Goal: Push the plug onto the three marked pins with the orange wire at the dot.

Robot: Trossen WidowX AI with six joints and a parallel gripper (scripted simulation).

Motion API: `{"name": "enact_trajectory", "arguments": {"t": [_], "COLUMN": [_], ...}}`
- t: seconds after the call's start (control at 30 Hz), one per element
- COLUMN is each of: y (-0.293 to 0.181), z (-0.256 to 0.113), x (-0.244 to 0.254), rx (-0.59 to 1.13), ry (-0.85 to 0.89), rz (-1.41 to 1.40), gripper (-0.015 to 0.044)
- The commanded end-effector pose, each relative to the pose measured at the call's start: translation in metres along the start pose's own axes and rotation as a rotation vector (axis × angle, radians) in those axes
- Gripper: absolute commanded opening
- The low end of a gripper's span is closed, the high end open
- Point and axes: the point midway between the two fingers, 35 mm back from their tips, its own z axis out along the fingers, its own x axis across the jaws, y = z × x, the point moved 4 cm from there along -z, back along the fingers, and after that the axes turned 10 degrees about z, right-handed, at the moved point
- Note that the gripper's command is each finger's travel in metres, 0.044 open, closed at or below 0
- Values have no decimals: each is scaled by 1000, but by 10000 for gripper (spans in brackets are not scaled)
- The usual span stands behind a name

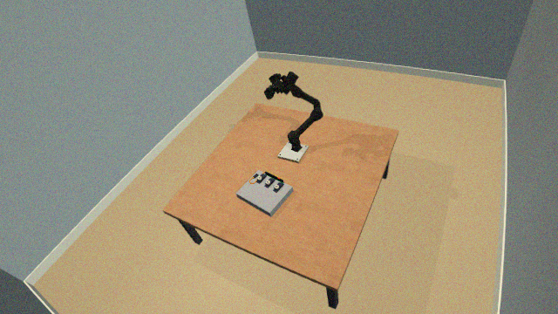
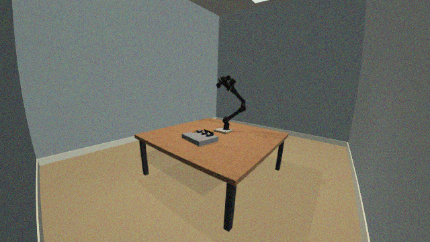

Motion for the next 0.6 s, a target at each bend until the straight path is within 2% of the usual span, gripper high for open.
{"name": "enact_trajectory", "arguments": {"t": [0.0,0.57], "y": [0,-36], "z": [12,43], "x": [-29,-120], "rx": [1,60], "ry": [-28,-130], "rz": [-50,-254], "gripper": [115,115]}}
